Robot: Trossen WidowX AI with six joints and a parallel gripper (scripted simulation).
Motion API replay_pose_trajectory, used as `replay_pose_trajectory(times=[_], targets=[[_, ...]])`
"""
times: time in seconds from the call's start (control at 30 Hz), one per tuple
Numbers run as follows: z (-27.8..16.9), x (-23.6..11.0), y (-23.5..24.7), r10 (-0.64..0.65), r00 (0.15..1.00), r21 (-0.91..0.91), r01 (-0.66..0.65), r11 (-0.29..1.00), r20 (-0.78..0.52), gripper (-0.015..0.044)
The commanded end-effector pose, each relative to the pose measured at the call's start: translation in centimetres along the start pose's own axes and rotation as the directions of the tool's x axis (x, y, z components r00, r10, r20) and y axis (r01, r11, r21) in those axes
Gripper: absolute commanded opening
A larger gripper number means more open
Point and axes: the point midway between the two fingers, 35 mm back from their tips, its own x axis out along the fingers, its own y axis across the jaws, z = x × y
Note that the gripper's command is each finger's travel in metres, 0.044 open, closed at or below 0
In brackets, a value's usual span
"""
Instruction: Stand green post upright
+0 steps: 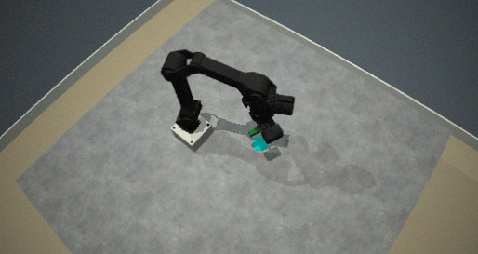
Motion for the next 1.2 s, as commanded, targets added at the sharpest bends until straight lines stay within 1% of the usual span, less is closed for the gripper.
replay_pose_trajectory(times=[0.0,1.17], targets=[[0.1,0.5,-0.1,0.009,1.000,0.022,-0.010,1.000,0.029,0.0023],[1.6,2.8,-1.9,0.023,0.960,0.124,-0.060,0.991,0.278,0.0023]])
